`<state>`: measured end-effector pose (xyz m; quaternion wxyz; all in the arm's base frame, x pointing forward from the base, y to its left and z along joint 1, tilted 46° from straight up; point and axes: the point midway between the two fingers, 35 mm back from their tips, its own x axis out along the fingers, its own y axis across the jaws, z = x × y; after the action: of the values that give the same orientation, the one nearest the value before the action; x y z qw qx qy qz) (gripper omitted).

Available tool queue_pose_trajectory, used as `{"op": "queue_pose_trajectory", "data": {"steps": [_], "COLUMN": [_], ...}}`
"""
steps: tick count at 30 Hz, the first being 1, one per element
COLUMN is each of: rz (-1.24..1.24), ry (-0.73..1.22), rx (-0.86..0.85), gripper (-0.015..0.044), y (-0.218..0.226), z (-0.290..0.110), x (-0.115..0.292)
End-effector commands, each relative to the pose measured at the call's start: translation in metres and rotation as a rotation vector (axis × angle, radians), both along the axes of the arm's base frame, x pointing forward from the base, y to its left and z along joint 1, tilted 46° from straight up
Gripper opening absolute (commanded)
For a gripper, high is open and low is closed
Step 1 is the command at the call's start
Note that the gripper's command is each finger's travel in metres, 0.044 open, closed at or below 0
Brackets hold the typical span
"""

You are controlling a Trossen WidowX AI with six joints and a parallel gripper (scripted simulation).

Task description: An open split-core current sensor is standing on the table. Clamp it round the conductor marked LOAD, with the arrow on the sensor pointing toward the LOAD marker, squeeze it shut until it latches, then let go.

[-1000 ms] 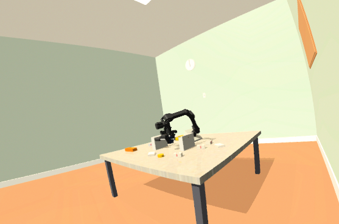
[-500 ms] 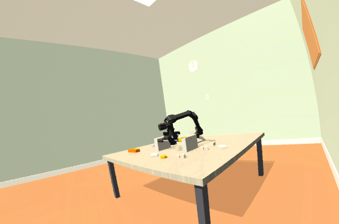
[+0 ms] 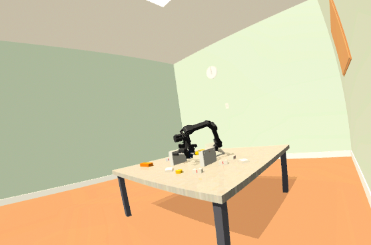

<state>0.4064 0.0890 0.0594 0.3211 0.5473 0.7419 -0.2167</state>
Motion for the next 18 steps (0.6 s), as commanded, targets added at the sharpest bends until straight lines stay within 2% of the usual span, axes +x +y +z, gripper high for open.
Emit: {"op": "queue_pose_trajectory", "data": {"steps": [1, 18], "rz": [0.010, 0.043], "ry": [-0.001, 0.038], "rx": [-0.002, -0.012], "gripper": [0.0000, 0.0000], "y": [0.0004, 0.0003], "z": [-0.0008, -0.0010], "x": [0.0006, -0.0026]}}
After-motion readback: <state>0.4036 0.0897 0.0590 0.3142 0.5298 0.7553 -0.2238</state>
